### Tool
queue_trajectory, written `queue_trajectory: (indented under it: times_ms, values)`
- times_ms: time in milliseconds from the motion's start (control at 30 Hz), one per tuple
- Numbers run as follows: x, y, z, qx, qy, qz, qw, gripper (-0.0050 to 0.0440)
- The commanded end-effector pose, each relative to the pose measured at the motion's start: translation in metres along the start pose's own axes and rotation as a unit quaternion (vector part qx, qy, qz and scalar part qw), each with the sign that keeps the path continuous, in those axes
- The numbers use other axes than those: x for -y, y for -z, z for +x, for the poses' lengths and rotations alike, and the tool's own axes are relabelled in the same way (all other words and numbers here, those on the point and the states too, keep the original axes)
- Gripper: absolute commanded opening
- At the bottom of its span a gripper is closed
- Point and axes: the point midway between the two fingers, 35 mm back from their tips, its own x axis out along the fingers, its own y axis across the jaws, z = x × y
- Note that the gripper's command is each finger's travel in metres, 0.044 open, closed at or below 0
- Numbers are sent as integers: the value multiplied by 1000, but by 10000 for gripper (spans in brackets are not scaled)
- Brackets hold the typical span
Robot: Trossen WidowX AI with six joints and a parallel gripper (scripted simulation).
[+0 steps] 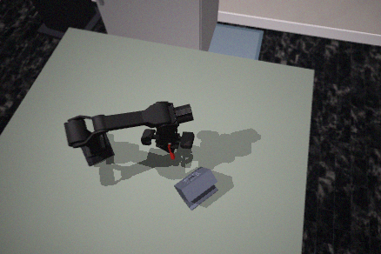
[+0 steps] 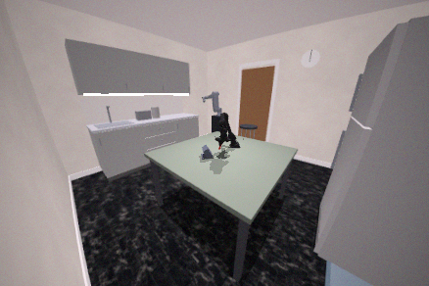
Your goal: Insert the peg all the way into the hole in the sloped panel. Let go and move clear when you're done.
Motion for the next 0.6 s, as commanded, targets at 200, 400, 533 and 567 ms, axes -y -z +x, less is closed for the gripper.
queue_trajectory:
  times_ms: [200,400,533,567]
  values:
    - [3,2,-5,-3,16,52,998,0]
    - [3,2,-4,-6,19,76,997,0]
    - [3,2,-4,-8,21,90,996,0]
    - [3,2,-4,-9,22,95,995,0]
